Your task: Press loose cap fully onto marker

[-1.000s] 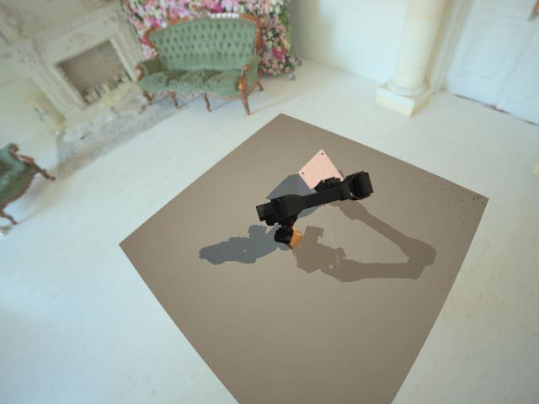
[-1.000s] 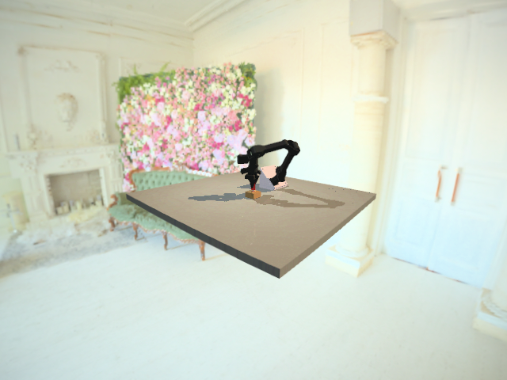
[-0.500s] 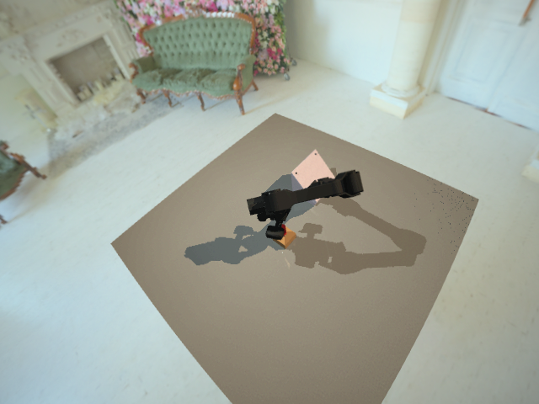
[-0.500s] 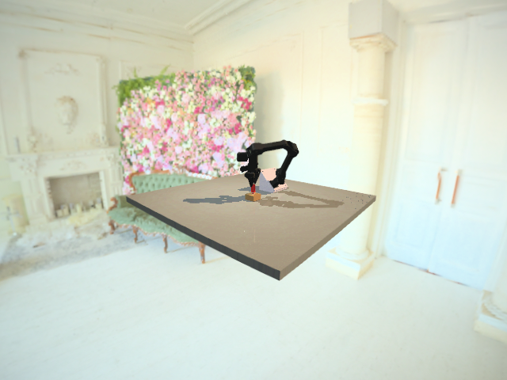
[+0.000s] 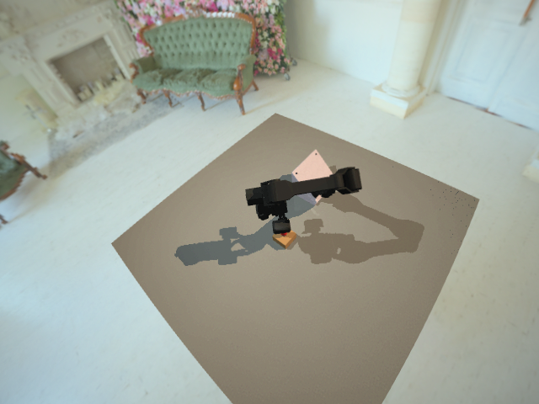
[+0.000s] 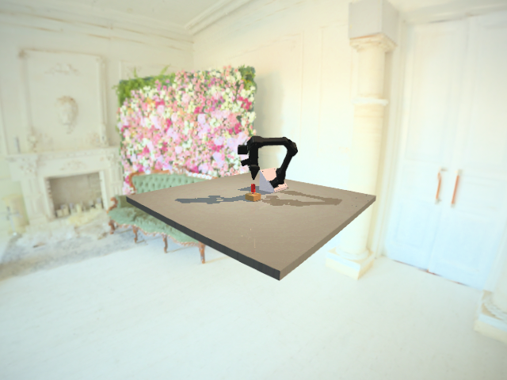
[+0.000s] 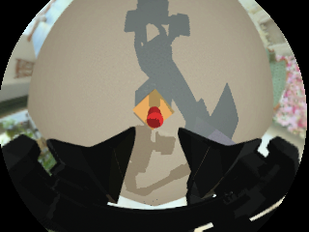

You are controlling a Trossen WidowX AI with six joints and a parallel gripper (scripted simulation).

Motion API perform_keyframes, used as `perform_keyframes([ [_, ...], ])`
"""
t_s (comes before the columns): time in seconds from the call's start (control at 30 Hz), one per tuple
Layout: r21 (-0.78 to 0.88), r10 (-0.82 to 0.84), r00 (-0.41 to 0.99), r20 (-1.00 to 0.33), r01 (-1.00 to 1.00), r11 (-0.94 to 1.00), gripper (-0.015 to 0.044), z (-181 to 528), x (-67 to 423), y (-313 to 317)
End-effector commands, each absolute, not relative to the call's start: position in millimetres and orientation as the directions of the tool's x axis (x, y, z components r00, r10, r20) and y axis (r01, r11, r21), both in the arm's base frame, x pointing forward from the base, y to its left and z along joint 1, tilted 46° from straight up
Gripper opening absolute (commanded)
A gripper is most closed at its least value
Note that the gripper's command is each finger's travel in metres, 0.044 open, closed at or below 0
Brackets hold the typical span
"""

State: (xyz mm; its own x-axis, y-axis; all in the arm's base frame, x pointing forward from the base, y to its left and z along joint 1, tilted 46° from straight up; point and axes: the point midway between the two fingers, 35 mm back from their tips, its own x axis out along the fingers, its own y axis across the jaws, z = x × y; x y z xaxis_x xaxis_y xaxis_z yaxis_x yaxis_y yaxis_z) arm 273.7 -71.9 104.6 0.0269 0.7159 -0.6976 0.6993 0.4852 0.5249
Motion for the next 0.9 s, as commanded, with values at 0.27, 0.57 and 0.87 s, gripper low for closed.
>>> perform_keyframes([
  [0.27, 0.718, 0.718, 0.024, -0.696, 0.011, 0.696, 0.0000, 101.3, 273.6, -66.6],
  [0.57, 0.718, 0.718, 0.024, -0.696, 0.011, 0.696, 0.0000, 101.3, 273.6, -66.6],
  [0.87, 0.718, 0.718, 0.024, -0.696, 0.011, 0.696, 0.0000, 97.3, 273.8, -62.4],
])
